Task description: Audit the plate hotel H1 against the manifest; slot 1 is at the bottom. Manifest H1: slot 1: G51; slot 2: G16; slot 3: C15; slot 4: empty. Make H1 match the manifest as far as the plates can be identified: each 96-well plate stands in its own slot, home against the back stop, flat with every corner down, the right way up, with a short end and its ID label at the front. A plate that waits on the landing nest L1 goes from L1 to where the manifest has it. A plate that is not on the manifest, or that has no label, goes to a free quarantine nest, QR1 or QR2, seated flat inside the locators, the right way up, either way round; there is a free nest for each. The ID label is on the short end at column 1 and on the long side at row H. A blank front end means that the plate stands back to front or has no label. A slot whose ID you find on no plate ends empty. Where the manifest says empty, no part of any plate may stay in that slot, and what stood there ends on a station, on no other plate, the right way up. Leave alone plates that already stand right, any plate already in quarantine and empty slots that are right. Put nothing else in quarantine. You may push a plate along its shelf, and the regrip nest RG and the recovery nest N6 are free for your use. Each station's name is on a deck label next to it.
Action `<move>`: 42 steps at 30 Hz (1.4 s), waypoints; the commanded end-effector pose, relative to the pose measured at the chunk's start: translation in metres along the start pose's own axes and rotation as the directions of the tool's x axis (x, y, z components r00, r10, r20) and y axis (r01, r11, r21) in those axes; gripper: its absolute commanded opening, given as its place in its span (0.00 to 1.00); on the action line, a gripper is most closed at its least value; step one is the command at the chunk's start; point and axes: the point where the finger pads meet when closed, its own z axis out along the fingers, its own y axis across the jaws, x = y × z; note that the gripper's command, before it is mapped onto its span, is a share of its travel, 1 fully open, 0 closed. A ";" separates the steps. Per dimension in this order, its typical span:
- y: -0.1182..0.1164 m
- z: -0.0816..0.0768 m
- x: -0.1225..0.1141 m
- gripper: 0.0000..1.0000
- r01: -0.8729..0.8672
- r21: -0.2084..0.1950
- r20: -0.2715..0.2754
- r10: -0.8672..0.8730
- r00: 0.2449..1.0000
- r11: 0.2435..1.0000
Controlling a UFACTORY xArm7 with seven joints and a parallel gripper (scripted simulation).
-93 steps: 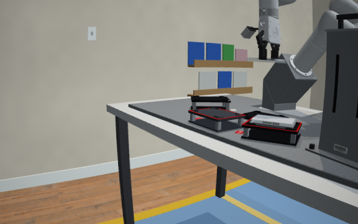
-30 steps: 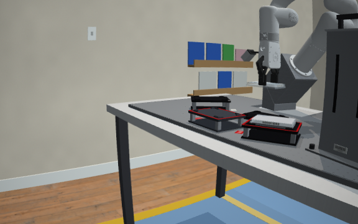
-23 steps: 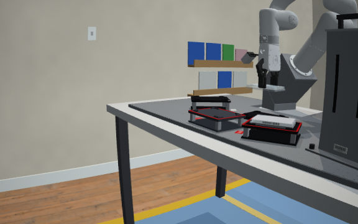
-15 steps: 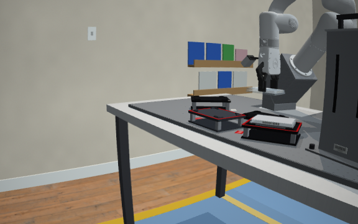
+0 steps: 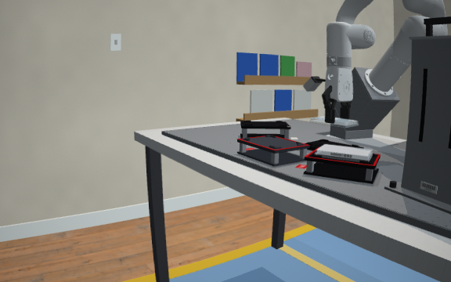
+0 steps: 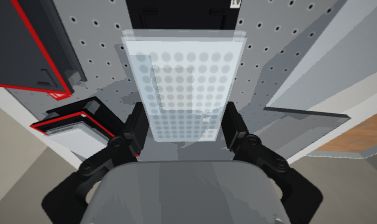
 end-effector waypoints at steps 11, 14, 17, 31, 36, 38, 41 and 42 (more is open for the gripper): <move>-0.001 0.007 0.001 0.00 0.000 0.003 -0.003 0.000 1.000 1.000; -0.001 0.007 0.001 0.00 0.000 0.003 -0.003 0.000 1.000 1.000; -0.001 0.012 0.001 0.00 0.000 0.003 -0.003 0.000 1.000 1.000; -0.001 0.032 0.001 0.00 0.000 0.003 -0.003 0.000 1.000 1.000; -0.001 0.037 0.001 0.00 0.000 0.003 -0.003 0.000 1.000 1.000; -0.001 0.040 0.001 0.00 0.000 0.003 -0.003 0.000 1.000 1.000; -0.001 0.045 0.001 0.00 0.000 0.003 -0.003 0.000 1.000 1.000; -0.001 0.047 0.001 0.00 0.000 0.003 -0.003 0.000 1.000 1.000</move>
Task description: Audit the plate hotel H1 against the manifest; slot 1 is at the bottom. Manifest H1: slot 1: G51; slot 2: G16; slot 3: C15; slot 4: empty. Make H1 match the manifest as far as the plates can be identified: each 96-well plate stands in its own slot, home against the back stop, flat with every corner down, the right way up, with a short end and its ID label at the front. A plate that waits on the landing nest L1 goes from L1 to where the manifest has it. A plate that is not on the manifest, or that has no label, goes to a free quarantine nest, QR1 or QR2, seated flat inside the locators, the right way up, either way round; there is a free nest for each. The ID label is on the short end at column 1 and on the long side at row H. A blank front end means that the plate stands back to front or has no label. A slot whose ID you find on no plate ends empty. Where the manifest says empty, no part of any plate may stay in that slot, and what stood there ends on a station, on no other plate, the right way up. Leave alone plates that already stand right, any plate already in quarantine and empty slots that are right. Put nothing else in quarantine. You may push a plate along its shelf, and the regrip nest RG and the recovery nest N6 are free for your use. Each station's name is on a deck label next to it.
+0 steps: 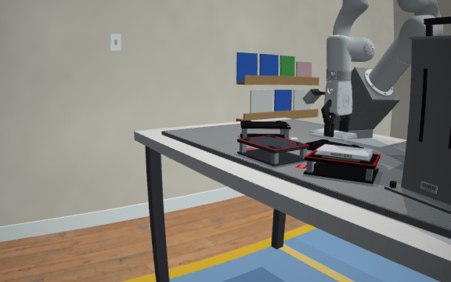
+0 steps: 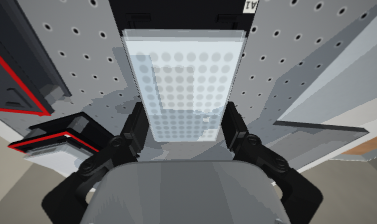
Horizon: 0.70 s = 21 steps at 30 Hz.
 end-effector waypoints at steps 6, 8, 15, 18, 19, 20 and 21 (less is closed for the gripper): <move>-0.001 0.013 0.001 0.00 0.000 0.002 -0.002 0.000 1.000 1.000; -0.001 0.013 0.001 0.00 0.000 0.002 -0.002 0.000 1.000 1.000; -0.001 0.013 0.001 0.00 0.000 0.002 -0.002 0.000 1.000 1.000; -0.001 0.013 0.001 0.00 0.000 0.002 -0.002 0.000 1.000 1.000; -0.001 0.013 0.001 0.00 0.000 0.002 -0.002 0.000 1.000 1.000; -0.001 0.013 0.001 0.00 0.000 0.002 -0.002 0.000 1.000 1.000; -0.001 0.013 0.001 0.00 0.000 0.002 -0.002 0.000 1.000 1.000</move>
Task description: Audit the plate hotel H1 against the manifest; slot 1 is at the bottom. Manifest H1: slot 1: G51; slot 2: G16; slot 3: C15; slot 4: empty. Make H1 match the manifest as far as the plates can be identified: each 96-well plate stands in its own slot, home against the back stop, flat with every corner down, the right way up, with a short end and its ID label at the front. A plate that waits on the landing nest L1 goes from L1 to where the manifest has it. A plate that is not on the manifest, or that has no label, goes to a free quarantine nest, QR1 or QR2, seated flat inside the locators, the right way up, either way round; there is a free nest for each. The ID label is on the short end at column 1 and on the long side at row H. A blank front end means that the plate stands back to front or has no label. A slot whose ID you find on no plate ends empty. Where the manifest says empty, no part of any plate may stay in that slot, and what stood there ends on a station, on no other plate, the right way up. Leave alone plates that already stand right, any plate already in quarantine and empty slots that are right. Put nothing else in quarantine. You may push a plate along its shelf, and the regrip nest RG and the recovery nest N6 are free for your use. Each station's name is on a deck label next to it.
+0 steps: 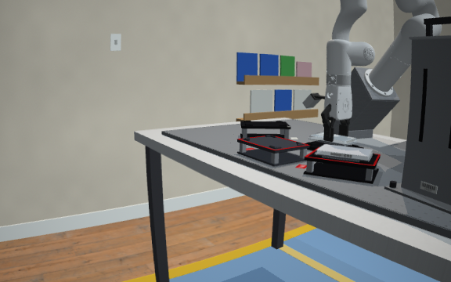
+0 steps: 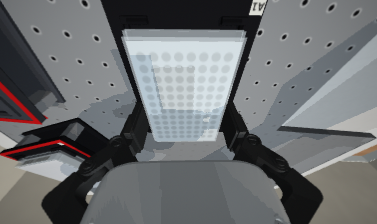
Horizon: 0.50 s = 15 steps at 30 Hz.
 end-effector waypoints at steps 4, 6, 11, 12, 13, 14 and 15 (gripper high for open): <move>-0.001 0.000 0.001 0.00 0.000 0.001 -0.002 0.000 1.000 1.000; -0.001 0.000 0.001 0.00 0.000 0.001 -0.002 0.000 1.000 1.000; -0.001 0.003 0.001 0.00 0.000 0.001 -0.002 0.000 1.000 1.000; -0.001 0.004 0.001 0.00 0.000 0.001 -0.002 0.000 1.000 1.000; -0.001 0.004 0.001 0.00 0.000 0.001 -0.002 0.000 1.000 1.000; -0.001 0.005 0.001 0.00 0.000 0.001 -0.002 0.000 1.000 1.000; -0.001 0.006 0.001 0.00 0.000 0.001 -0.002 0.000 1.000 1.000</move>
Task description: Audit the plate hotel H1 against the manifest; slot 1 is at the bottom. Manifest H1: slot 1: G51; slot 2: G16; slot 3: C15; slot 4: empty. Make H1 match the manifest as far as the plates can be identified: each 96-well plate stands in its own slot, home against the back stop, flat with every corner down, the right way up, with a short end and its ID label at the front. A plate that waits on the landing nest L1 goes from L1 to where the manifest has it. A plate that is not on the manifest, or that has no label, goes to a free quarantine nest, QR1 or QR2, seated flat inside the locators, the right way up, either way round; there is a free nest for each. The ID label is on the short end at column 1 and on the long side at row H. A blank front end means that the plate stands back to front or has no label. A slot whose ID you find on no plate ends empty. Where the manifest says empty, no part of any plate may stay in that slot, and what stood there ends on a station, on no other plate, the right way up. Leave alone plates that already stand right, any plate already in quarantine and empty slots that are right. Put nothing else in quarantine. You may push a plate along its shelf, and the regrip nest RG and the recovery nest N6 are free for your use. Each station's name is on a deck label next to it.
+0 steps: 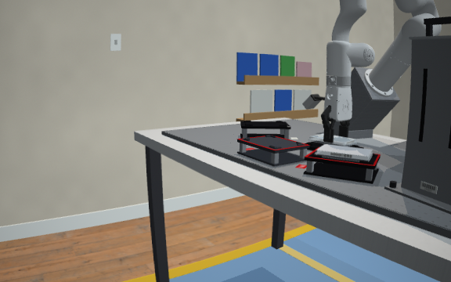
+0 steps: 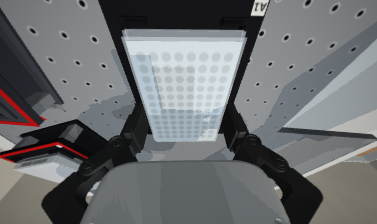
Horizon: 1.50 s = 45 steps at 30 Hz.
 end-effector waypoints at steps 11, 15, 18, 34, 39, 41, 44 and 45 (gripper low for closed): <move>-0.001 0.008 0.001 0.00 0.000 0.002 -0.002 0.000 1.000 1.000; -0.001 0.010 0.001 0.00 0.000 0.002 -0.002 0.000 1.000 1.000; -0.001 0.010 0.001 0.00 0.000 0.002 -0.002 0.000 1.000 1.000; -0.001 0.010 0.001 0.00 0.000 0.002 -0.002 0.000 1.000 1.000; -0.001 0.010 0.001 1.00 0.000 0.002 -0.002 0.000 1.000 1.000; -0.001 0.010 0.001 1.00 0.000 0.002 -0.002 0.000 1.000 1.000; -0.001 0.010 0.001 1.00 0.000 0.002 -0.002 0.000 1.000 1.000; -0.001 0.010 0.001 1.00 0.000 0.002 -0.002 0.000 1.000 1.000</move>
